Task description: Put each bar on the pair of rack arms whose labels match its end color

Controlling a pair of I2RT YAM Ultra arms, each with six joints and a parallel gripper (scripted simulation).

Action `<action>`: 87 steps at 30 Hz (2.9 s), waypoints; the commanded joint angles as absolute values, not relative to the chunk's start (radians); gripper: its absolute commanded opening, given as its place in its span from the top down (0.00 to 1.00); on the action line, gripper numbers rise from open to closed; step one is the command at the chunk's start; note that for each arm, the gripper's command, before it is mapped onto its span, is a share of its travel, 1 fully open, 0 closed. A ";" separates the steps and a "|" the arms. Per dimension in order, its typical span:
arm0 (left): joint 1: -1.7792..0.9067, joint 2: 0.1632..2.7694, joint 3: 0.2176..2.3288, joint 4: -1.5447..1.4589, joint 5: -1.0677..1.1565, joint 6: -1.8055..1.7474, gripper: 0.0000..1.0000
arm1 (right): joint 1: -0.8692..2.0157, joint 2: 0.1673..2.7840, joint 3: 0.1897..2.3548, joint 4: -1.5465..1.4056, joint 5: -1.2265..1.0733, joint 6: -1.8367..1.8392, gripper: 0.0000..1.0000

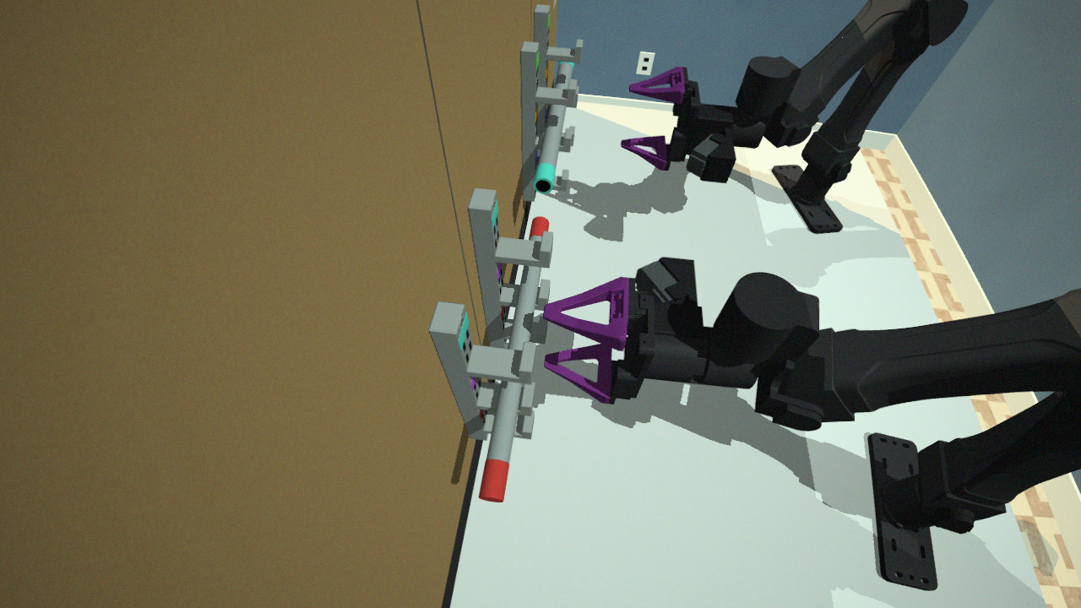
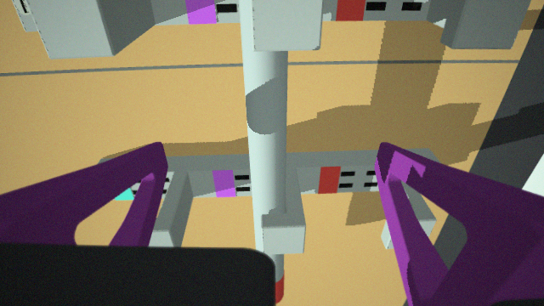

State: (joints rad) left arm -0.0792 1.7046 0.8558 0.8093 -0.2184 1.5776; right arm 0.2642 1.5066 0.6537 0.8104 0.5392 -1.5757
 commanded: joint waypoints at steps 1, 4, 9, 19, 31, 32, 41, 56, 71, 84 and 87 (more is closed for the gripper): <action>-0.066 1.716 0.899 0.817 -0.210 1.571 0.00 | 0.274 1.508 0.657 0.849 0.544 -1.570 0.00; -0.064 1.726 0.912 0.814 -0.208 1.571 0.00 | 0.274 1.508 0.657 0.849 0.544 -1.570 0.00; -0.061 1.743 0.934 0.810 -0.205 1.571 0.00 | 0.274 1.508 0.657 0.849 0.544 -1.570 0.00; -0.057 1.772 0.968 0.804 -0.201 1.571 0.00 | 0.274 1.508 0.657 0.849 0.544 -1.570 0.00; -0.050 1.818 1.017 0.801 -0.194 1.571 0.00 | 0.274 1.508 0.657 0.849 0.544 -1.570 0.00; -0.050 1.818 1.017 0.801 -0.194 1.571 0.00 | 0.274 1.508 0.657 0.849 0.544 -1.570 0.00; -0.048 1.820 1.022 0.798 -0.192 1.571 0.53 | 0.274 1.508 0.657 0.849 0.544 -1.570 0.00; -0.046 1.826 1.032 0.794 -0.190 1.571 1.00 | 0.274 1.508 0.657 0.849 0.544 -1.570 0.00; -0.044 1.839 1.049 0.790 -0.188 1.571 1.00 | 0.274 1.508 0.657 0.849 0.544 -1.570 0.00; -0.043 1.850 1.064 0.786 -0.186 1.571 1.00 | 0.274 1.508 0.657 0.849 0.544 -1.570 0.00; -0.043 1.846 1.067 0.780 -0.186 1.571 1.00 | 0.274 1.508 0.657 0.849 0.544 -1.570 0.00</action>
